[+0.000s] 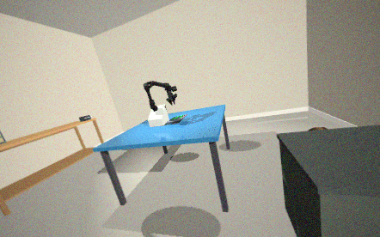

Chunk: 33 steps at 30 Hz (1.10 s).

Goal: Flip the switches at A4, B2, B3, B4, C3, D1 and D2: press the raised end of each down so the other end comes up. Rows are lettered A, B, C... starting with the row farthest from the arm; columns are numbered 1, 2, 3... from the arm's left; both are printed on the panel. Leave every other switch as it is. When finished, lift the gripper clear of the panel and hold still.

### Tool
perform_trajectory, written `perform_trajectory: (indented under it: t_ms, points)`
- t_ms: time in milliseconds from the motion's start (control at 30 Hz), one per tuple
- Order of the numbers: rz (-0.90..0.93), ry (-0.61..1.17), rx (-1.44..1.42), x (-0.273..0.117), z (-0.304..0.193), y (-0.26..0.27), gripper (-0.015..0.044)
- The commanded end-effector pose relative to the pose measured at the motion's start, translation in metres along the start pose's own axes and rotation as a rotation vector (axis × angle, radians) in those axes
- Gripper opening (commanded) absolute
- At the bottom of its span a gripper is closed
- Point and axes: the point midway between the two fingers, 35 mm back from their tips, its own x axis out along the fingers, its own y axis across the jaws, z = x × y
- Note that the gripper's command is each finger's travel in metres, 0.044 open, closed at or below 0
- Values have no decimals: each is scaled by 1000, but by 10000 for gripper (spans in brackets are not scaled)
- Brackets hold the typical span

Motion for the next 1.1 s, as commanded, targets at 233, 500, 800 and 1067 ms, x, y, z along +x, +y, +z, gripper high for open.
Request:
perform_trajectory:
  t_ms: [233,500,800,1067]
  points:
    - [27,10,16,74,38,-35,190]
    - [18,7,24,111,46,-54,0]
    - [16,-13,24,143,44,-54,0]
    - [15,-13,24,153,44,-54,0]
